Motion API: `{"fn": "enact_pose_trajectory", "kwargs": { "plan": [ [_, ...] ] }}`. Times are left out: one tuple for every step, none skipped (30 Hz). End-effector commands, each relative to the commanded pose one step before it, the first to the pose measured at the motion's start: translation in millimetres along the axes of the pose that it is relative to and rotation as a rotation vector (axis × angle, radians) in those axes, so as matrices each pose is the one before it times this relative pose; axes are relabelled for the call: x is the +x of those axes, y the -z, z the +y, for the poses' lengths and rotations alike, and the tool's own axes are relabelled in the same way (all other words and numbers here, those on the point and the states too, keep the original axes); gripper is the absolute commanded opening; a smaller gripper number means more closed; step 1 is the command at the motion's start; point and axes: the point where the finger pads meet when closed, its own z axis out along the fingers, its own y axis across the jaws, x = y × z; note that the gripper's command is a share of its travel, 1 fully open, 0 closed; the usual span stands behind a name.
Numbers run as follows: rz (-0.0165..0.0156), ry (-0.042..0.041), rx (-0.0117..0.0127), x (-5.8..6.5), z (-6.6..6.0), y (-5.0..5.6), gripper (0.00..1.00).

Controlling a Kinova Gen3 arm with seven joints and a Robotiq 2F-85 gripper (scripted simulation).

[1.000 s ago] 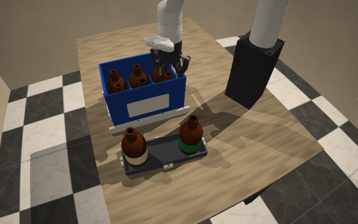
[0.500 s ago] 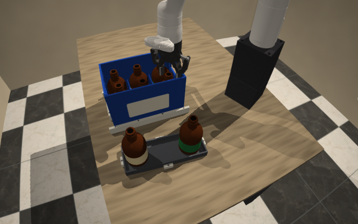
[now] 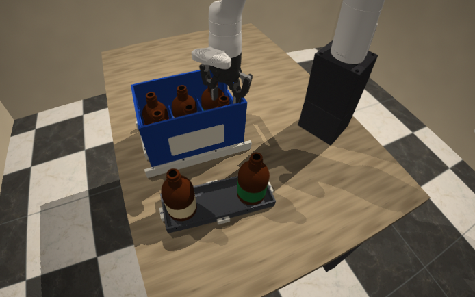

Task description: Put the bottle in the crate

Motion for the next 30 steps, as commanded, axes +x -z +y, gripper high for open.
{"fn": "enact_pose_trajectory", "kwargs": {
  "plan": [
    [0.00594,-0.00579,-0.00767,3.2,3.29,1.9,0.64],
    [0.0,0.0,0.0,0.0,0.0,0.82,0.64],
    [0.0,0.0,0.0,0.0,0.0,0.96,0.64],
    [0.0,0.0,0.0,0.0,0.0,1.1,0.64],
    [0.00001,-0.00001,0.00001,0.01,0.0,1.25,0.64],
    [0.0,0.0,0.0,0.0,0.0,1.39,0.64],
    [-0.00001,0.00001,-0.00001,-0.01,0.0,1.54,0.64],
    [0.0,0.0,0.00001,0.0,0.0,1.67,0.64],
    [0.0,0.0,0.0,0.0,0.0,1.81,0.64],
    [0.0,0.0,0.0,0.0,0.0,0.0,0.64],
    [0.0,0.0,0.0,0.0,0.0,0.0,0.64],
    [-0.00001,0.00001,-0.00001,-0.01,0.0,1.94,0.64],
    [0.00001,-0.00001,0.00001,0.01,0.0,2.06,0.64],
    [0.0,0.0,-0.00001,0.0,0.0,2.18,0.64],
    [0.0,0.0,0.00001,0.0,0.0,2.29,0.64],
    [0.0,0.0,0.0,0.0,0.0,2.39,0.64],
    [0.0,0.0,0.0,0.0,0.0,2.48,0.64],
    [0.0,0.0,0.0,0.0,0.0,2.56,0.64],
    [0.0,0.0,0.0,0.0,0.0,2.63,0.64],
    [-0.00001,0.00001,-0.00001,0.0,0.0,2.69,0.64],
    [0.00001,-0.00001,0.00001,0.01,0.0,2.7,0.64],
    [-0.00001,0.00001,-0.00001,-0.01,0.0,2.73,0.64],
    [0.00001,-0.00001,0.00001,0.01,0.0,2.69,0.64],
    [-0.00001,0.00001,-0.00001,-0.01,0.0,2.7,0.64],
    [0.00001,-0.00001,0.00001,0.01,0.0,2.64,0.64],
    [-0.00001,0.00001,-0.00001,-0.01,0.0,2.62,0.64],
    [0.0,0.0,0.0,0.0,0.0,0.0,0.64],
    [0.0,0.0,0.0,0.0,0.0,0.0,0.64],
    [0.00001,-0.00001,0.00001,0.01,0.0,2.55,0.64],
    [-0.00001,0.00001,-0.00001,-0.01,0.0,2.51,0.64]
  ]
}}
